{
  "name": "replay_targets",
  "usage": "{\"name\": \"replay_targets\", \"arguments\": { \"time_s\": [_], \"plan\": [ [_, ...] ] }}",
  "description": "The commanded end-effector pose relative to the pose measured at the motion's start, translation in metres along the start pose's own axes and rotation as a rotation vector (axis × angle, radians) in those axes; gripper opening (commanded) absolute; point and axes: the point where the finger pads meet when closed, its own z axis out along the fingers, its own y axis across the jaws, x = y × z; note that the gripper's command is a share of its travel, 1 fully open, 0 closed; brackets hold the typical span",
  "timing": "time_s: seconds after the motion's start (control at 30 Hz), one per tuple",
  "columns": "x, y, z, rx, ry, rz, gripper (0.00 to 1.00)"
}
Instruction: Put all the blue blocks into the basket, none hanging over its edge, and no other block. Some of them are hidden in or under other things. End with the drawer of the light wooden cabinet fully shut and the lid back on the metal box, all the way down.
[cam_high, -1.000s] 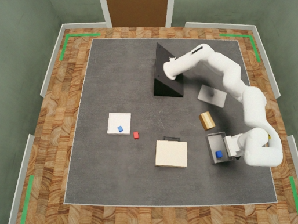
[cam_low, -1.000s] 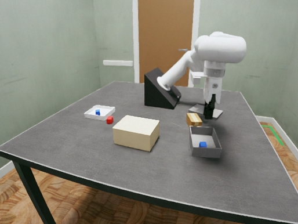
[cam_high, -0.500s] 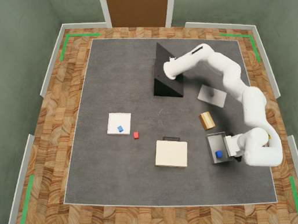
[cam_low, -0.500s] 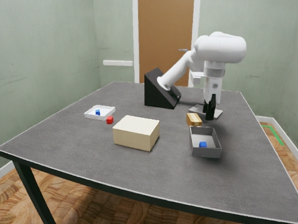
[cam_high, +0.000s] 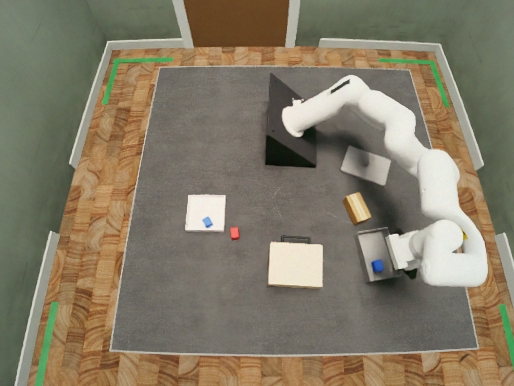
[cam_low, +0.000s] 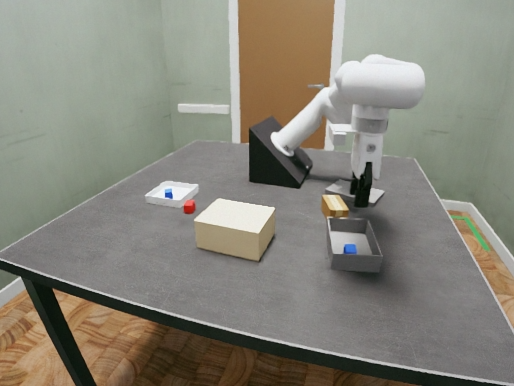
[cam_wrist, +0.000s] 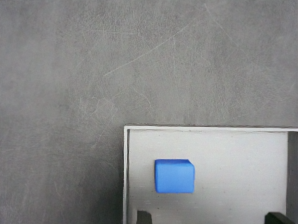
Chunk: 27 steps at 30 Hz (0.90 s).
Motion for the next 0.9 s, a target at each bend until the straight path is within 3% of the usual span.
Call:
{"name": "replay_targets", "arguments": {
  "time_s": [0.0,0.53,0.87],
  "plan": [
    [0.0,0.0,-0.002,0.003,0.0,-0.001,0.67],
    [0.0,0.0,0.0,0.003,0.0,-0.001,0.67],
    [0.0,-0.001,0.014,0.003,0.0,-0.001,0.67]
  ]
}}
